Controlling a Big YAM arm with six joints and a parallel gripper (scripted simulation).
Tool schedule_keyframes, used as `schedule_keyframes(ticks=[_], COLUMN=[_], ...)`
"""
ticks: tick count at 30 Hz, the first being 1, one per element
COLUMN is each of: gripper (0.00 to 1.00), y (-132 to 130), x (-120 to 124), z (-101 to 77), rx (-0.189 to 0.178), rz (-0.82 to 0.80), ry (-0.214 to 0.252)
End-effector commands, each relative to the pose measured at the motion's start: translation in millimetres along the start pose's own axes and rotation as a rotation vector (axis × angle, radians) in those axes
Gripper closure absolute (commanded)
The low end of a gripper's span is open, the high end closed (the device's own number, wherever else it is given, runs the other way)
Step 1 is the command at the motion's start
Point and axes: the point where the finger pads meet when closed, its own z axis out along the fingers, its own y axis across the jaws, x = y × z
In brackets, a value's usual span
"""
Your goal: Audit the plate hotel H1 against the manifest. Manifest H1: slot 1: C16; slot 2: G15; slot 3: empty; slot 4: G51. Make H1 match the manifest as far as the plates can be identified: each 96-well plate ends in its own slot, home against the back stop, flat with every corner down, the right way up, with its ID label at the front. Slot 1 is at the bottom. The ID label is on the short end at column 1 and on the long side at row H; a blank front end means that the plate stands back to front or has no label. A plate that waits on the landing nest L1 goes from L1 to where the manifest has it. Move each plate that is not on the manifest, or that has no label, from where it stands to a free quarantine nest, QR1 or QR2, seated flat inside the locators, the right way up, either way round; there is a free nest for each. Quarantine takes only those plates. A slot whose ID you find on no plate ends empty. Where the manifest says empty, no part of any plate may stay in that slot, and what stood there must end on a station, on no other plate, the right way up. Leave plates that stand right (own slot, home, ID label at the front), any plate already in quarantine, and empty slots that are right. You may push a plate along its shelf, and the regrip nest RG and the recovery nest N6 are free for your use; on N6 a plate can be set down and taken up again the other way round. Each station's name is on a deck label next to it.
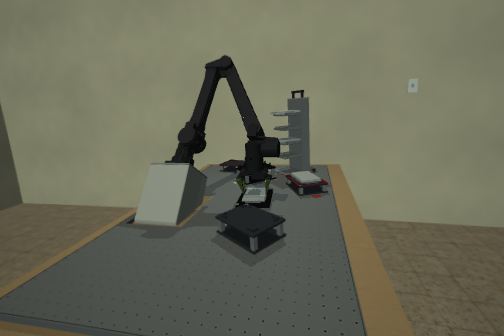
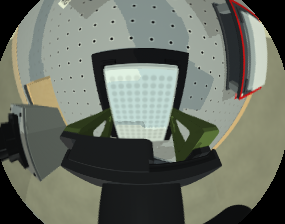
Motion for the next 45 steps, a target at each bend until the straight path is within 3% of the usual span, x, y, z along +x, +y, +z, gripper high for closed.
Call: schedule_keyframes(ticks=[1, 11, 14, 24, 45], gripper=[0.14, 0.14, 0.14, 0.14, 0.14], y=[-8.6, -2.3, -2.5, -19.2, -19.7], x=[-2.5, -6.6, -8.7, -1.6, -0.6], z=[-1.3, 1.6, -4.5, -22.5, -42.4], rx=[0.019, 0.011, 0.005, 0.045, 0.045], rz=[-0.014, -0.016, -0.033, -0.024, -0.025], ry=[-0.001, -0.005, -0.006, 0.0, 0.005])
